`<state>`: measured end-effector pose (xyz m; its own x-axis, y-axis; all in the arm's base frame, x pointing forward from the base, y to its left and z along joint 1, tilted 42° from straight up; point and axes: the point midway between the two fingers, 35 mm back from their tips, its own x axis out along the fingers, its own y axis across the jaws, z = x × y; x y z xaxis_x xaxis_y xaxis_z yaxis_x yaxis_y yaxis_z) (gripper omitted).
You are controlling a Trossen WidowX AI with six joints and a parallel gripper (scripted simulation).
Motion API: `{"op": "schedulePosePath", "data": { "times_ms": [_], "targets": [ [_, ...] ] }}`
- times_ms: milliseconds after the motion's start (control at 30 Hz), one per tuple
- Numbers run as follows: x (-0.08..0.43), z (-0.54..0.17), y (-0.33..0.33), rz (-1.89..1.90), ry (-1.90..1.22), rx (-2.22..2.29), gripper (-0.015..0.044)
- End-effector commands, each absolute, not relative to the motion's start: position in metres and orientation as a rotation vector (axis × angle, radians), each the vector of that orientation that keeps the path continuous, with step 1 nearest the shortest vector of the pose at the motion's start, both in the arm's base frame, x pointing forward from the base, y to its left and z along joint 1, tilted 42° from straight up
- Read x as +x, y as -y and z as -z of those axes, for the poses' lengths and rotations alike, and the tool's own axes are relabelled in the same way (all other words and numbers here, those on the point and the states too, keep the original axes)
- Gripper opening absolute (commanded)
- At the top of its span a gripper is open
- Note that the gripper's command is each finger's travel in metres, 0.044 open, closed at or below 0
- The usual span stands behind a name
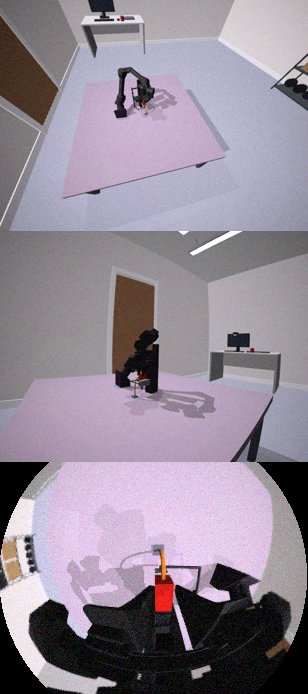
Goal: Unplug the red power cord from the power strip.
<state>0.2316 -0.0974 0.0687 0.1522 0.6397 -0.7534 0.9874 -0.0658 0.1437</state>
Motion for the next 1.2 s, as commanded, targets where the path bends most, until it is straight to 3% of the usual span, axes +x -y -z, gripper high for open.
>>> {"op": "schedulePosePath", "data": {
  "times_ms": [0, 100, 367, 1167],
  "targets": [
    [0.232, -0.069, 0.097, 0.681, -1.558, 1.78, 0.0134],
    [0.232, -0.069, 0.097, 0.681, -1.558, 1.78, 0.0055],
    [0.232, -0.069, 0.097, 0.681, -1.558, 1.78, 0.0002],
    [0.235, -0.049, 0.125, 0.683, -1.555, 1.78, 0.0]
  ]
}}
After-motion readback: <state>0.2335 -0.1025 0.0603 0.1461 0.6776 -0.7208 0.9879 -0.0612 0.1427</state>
